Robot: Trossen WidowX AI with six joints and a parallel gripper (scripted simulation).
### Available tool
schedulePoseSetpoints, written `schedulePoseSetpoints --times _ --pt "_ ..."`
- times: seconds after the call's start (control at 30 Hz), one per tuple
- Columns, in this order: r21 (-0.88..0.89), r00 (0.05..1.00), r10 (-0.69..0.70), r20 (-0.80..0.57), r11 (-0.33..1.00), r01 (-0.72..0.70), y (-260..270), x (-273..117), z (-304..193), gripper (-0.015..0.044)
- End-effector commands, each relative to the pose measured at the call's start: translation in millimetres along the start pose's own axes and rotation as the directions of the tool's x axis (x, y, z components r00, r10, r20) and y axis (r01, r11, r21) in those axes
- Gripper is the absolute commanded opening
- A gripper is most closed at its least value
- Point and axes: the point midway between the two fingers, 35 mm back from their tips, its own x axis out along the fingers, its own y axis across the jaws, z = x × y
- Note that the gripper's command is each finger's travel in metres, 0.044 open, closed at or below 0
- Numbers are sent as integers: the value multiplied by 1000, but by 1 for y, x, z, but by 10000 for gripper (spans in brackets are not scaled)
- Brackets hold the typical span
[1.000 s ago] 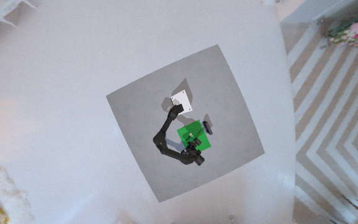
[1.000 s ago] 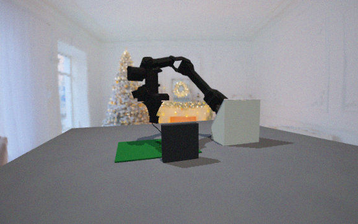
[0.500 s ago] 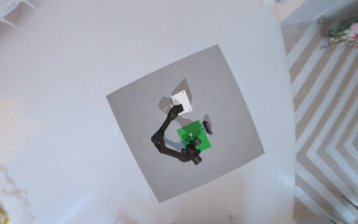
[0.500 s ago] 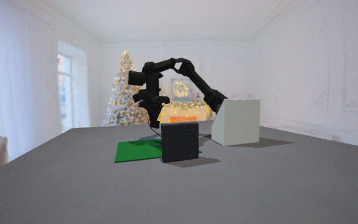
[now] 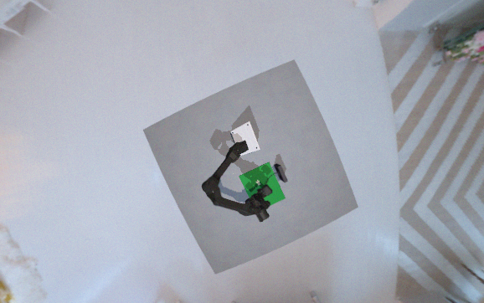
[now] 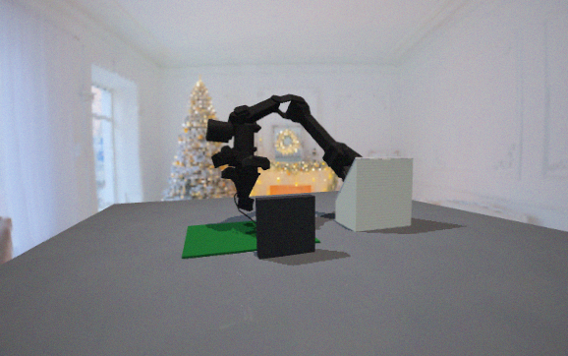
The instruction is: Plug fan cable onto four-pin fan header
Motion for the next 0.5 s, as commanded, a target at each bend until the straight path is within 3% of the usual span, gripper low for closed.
schedulePoseSetpoints --times 0.0,0.47 --pt "-1 999 26 32 1000 -26 1 2 0 0" --pt "5 988 92 128 996 -93 4 14 2 0"
